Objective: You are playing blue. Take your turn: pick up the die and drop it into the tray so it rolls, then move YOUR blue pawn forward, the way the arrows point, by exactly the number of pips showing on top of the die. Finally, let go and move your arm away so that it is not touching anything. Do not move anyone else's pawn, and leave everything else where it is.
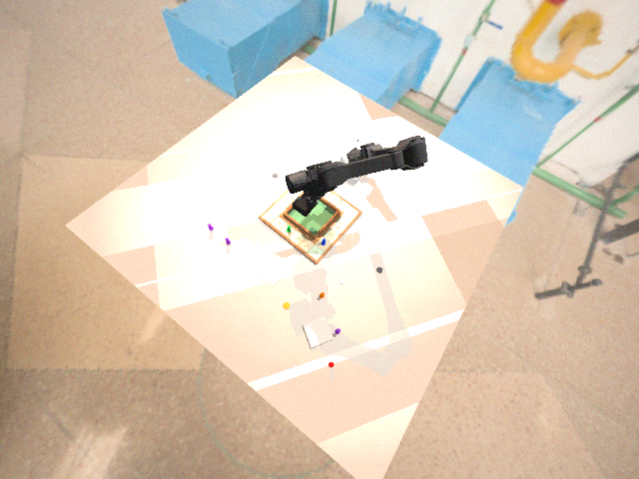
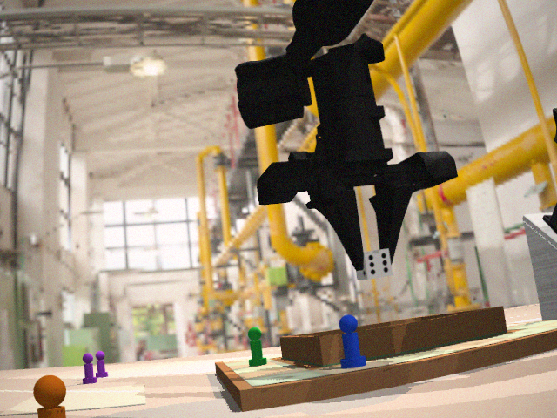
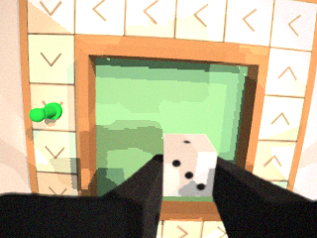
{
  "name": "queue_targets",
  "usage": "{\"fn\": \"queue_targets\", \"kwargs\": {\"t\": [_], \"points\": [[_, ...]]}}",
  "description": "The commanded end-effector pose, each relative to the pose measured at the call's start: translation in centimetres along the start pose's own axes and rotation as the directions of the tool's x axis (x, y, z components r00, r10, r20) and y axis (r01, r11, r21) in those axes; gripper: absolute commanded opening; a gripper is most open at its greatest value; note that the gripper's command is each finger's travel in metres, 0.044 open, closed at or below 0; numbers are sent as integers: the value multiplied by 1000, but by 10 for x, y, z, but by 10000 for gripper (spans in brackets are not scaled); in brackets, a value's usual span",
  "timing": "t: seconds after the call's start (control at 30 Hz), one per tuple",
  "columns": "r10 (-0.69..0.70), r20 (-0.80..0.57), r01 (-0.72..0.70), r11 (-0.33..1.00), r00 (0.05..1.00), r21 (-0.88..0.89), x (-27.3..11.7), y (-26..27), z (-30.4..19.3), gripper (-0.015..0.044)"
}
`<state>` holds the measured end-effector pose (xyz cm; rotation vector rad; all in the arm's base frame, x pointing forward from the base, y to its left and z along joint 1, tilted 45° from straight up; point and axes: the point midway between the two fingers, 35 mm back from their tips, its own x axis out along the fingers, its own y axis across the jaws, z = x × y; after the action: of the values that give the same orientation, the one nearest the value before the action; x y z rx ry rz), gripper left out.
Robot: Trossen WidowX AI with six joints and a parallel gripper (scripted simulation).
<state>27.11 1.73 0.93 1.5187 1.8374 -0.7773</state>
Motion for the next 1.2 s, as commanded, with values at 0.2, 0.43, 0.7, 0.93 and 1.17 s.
{"fn": "queue_targets", "kwargs": {"t": [0.2,0.43,0.7,0.93,1.17], "points": [[-70,298,68,998,952,16,9,-7,2,0],[-52,504,46,999,862,24,10,-7,3,0],[24,682,-37,999,731,4,10,-7,1,0],[27,686,-39,999,727,2,-17,2,-21,0],[27,686,-39,999,727,2,-21,1,-25,0]]}}
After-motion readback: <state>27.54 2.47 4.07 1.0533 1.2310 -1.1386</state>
